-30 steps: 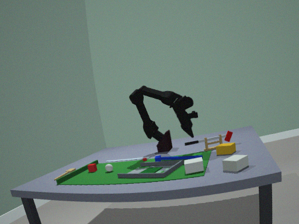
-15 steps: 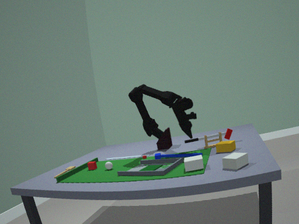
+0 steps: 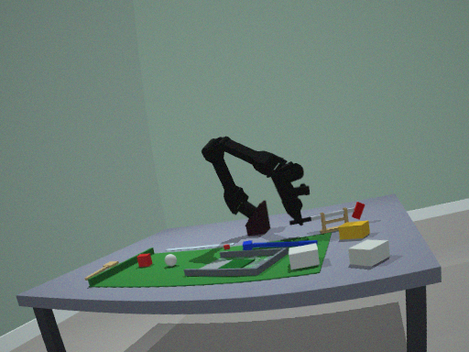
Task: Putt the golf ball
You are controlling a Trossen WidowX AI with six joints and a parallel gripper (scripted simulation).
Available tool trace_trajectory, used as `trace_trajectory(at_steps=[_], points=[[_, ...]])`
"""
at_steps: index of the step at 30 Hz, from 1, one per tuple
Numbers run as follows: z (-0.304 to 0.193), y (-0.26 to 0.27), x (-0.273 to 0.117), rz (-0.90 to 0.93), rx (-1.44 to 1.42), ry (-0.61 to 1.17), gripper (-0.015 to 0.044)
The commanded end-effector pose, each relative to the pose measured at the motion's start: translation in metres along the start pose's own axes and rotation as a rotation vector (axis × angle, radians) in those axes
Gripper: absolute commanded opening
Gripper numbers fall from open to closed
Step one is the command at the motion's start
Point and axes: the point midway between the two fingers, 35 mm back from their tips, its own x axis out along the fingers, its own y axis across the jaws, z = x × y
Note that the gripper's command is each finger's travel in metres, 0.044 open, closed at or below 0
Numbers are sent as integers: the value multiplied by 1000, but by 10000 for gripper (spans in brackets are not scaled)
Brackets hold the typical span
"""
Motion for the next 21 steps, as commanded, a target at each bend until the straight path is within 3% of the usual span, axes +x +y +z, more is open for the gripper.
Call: trace_trajectory(at_steps=[1, 17, 21], points=[[-2, 0, 5, 0, -3, 5, 440], [-8, 0, 24, 0, -3, 6, 440], [-6, -1, 21, -2, 1, 0, 335]])
